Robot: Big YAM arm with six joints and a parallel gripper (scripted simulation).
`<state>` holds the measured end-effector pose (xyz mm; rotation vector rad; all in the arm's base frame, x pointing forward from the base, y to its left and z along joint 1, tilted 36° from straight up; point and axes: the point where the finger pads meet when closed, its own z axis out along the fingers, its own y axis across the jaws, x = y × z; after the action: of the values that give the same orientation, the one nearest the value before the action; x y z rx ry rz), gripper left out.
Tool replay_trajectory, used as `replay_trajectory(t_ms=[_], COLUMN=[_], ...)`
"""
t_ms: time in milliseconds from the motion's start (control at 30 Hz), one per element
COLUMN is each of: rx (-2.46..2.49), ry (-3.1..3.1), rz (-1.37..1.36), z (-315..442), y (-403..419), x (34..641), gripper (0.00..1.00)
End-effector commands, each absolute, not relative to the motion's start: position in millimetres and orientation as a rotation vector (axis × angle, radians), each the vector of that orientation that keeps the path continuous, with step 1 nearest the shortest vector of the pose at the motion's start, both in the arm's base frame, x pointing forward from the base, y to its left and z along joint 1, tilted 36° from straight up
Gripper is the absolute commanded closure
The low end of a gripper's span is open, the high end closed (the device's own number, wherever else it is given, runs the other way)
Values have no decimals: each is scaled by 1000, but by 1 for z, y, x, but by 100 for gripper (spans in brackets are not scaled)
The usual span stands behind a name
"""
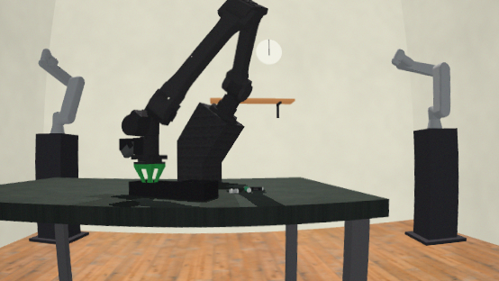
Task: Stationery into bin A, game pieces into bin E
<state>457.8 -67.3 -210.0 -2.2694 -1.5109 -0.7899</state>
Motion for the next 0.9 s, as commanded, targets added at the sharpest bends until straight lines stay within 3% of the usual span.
replay_trajectory(t_ms=[0,867], rx=[-2284,-2284], ry=[-1515,-1515], rz=[-806,-806], z=[-206,-206], y=[-74,-74], x=[462,460], gripper=[70,70])
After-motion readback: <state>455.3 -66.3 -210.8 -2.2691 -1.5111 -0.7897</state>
